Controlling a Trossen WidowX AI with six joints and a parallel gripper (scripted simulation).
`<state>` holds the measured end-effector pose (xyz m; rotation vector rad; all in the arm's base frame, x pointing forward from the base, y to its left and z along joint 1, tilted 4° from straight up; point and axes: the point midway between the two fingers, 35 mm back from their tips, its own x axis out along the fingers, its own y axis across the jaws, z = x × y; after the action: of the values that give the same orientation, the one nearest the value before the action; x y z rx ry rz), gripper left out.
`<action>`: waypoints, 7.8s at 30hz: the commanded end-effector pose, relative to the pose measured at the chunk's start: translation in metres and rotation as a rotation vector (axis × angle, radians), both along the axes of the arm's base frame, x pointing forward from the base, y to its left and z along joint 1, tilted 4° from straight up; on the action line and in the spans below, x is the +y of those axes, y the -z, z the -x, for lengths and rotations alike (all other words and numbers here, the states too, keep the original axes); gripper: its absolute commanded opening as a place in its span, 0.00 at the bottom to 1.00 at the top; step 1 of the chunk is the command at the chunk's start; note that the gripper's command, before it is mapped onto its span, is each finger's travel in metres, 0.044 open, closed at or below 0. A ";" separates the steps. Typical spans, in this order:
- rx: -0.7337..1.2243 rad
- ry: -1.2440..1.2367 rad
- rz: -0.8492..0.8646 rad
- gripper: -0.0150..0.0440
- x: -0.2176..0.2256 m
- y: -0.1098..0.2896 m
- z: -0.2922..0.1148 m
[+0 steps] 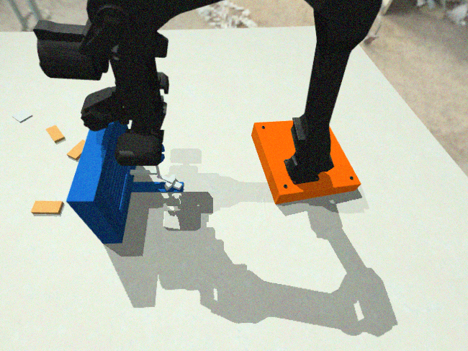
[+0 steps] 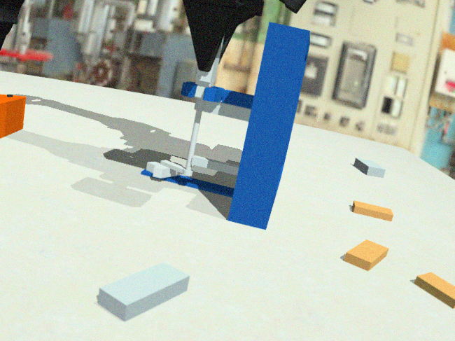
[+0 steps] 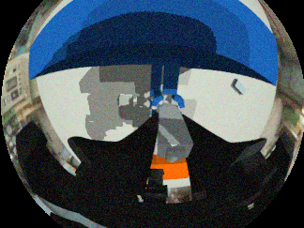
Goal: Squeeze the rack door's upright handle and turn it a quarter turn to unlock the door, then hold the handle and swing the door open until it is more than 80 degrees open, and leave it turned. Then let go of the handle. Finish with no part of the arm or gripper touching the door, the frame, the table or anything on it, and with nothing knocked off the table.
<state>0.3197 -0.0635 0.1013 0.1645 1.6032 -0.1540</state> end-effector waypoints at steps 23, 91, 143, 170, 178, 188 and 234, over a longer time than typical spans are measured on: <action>0.004 0.466 0.017 0.28 0.000 0.000 0.000; 0.009 1.101 0.039 0.74 0.000 0.001 -0.001; -0.016 -1.473 -0.054 0.74 0.000 0.000 0.000; -0.019 -1.745 -0.065 0.34 0.000 0.000 0.000; -0.019 -1.745 -0.065 0.28 0.000 0.000 0.000; -0.017 -1.573 -0.059 0.28 0.004 0.000 0.005; -0.008 -0.774 -0.036 0.28 0.063 -0.002 0.044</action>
<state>0.2758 -0.0029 0.1024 -0.4742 1.5555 0.5306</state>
